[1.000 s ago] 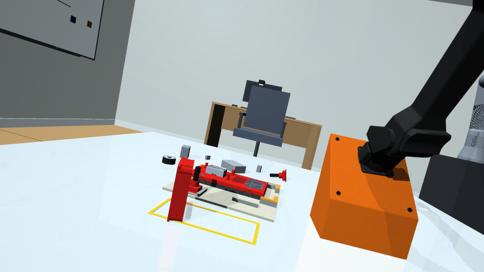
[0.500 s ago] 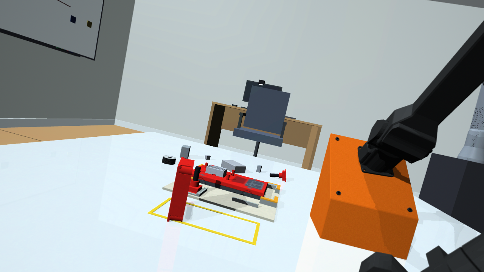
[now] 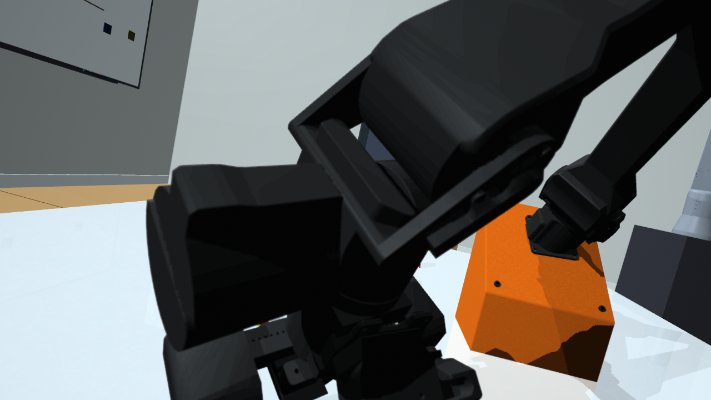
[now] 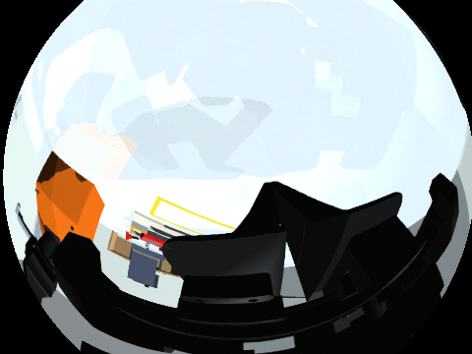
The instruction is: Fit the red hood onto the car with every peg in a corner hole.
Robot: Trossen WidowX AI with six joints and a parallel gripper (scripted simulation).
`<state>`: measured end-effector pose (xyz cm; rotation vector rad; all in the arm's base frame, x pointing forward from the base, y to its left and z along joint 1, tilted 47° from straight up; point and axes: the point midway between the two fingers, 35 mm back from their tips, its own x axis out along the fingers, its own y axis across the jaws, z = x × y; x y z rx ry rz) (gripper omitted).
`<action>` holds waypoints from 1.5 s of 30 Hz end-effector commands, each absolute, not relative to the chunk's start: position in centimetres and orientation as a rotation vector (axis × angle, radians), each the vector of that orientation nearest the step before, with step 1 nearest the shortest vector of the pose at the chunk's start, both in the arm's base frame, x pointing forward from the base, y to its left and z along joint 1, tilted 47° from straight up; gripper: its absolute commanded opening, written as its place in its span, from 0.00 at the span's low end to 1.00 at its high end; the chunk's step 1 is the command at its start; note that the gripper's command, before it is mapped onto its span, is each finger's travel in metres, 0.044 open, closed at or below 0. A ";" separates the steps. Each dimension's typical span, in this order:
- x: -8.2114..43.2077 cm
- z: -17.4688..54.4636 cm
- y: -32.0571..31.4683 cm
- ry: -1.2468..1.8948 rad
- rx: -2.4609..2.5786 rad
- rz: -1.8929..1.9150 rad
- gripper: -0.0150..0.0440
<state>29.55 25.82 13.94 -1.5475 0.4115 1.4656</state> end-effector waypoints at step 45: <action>41.5 7.1 9.1 0.411 -0.773 1.489 0.25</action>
